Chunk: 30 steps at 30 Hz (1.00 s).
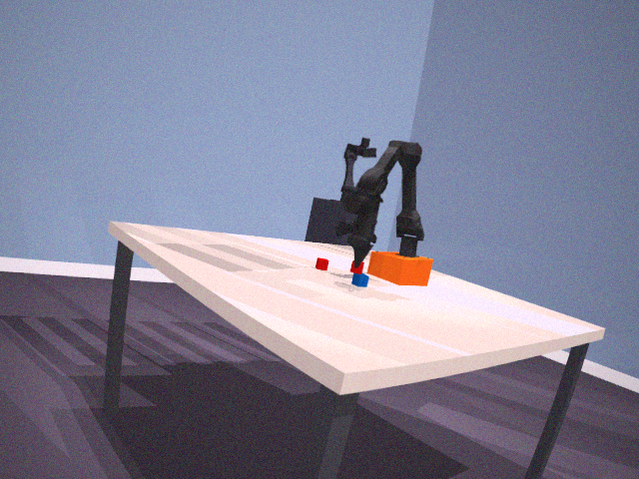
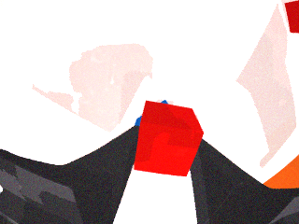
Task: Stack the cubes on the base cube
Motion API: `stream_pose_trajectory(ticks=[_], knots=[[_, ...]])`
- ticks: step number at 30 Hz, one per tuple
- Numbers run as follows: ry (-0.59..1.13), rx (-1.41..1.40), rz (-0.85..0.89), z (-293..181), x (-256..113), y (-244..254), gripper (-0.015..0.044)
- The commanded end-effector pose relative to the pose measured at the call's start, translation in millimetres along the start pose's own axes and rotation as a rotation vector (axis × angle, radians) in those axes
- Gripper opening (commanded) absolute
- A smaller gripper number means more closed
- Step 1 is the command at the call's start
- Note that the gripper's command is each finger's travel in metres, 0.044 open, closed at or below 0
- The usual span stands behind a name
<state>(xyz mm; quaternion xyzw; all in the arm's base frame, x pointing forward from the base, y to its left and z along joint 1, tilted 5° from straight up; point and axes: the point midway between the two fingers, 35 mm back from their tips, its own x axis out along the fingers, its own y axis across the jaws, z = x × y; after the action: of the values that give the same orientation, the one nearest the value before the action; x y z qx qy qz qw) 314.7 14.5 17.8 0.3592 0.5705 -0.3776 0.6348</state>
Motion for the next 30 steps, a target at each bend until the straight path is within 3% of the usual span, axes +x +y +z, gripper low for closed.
stream_pose_trajectory(ticks=[1,3,7,30], knots=[[-0.006,-0.007,-0.001,1.0,0.3,-0.1,0.0105],[-0.006,-0.007,-0.001,1.0,0.3,-0.1,0.0105],[-0.006,-0.007,-0.001,1.0,0.3,-0.1,0.0205],[0.000,0.000,0.000,-0.1,-20.3,0.2,0.0205]])
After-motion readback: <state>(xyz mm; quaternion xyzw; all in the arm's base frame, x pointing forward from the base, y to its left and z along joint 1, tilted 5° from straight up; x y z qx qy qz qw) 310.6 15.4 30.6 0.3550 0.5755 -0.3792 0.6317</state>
